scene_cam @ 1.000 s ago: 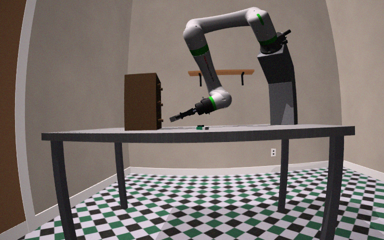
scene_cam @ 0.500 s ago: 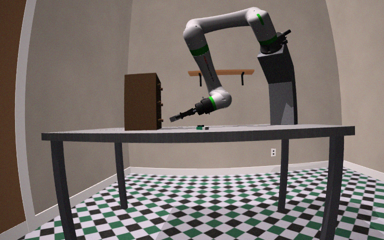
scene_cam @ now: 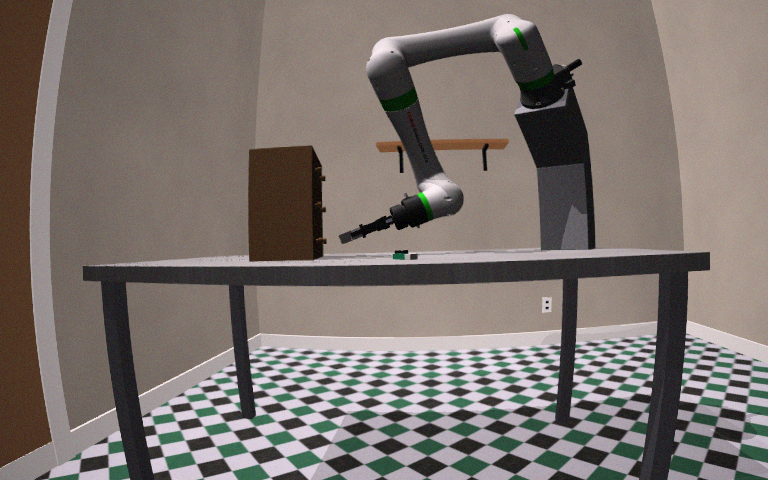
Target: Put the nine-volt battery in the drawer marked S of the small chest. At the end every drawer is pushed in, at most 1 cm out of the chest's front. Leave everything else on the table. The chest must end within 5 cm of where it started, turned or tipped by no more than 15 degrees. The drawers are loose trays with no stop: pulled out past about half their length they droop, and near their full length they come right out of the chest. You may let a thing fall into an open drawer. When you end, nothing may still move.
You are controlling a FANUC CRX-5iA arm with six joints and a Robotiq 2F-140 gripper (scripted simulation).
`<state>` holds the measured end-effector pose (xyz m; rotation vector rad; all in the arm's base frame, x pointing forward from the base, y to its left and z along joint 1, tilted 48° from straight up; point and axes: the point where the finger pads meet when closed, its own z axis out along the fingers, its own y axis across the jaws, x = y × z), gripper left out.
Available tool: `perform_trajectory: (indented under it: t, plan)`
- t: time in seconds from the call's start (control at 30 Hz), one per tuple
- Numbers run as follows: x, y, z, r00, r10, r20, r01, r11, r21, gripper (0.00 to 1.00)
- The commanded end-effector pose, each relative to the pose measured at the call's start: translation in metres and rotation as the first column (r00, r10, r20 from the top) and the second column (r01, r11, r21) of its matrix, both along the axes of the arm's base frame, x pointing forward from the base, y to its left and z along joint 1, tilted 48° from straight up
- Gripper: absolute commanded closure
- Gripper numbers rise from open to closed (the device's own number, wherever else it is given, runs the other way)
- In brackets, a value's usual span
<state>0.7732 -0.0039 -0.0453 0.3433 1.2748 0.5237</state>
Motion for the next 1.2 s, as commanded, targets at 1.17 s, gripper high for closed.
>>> perform_trajectory:
  t: [1.17]
  plan:
    - [-0.055,-0.056,0.071,1.000,0.000,0.000,0.000,1.000,0.000,0.00]
